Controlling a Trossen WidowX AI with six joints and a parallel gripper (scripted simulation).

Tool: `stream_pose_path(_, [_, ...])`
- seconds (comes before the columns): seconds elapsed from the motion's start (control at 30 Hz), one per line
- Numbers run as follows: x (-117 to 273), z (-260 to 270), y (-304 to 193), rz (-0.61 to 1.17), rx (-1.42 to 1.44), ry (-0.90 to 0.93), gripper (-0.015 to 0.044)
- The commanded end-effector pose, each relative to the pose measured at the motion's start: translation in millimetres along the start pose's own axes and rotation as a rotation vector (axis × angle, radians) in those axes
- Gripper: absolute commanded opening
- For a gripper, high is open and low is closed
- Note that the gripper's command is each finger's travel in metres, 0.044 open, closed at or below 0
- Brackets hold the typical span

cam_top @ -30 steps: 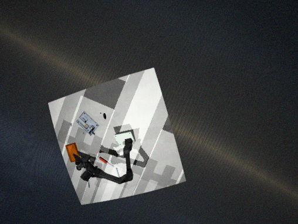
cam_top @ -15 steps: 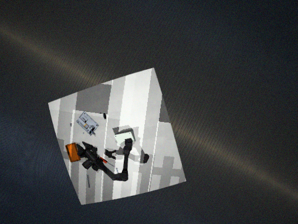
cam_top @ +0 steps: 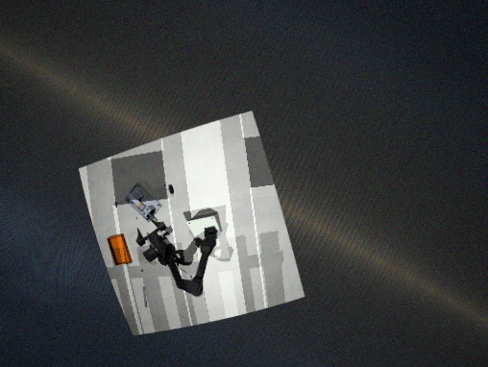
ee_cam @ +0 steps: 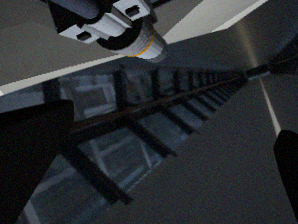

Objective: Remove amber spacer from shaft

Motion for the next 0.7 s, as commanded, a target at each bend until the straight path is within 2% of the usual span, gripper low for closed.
stream_pose_path(0.0, [-8.2, 48.6, 41.4, -0.18, 0.516, -0.019, 0.044])
stream_pose_path(0.67, [-7.0, 48.0, 44.1, -0.187, 0.538, -0.022, 0.044])
Point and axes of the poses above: the point midway between the two fingers, 35 mm back from their tips, its own x axis back along the fingers, its own z axis across the jaws, y = z × x, the point moved 6 cm from there along x, back along the fingers, and after that the axes turned 15 degrees about x, right-handed, at the moved point
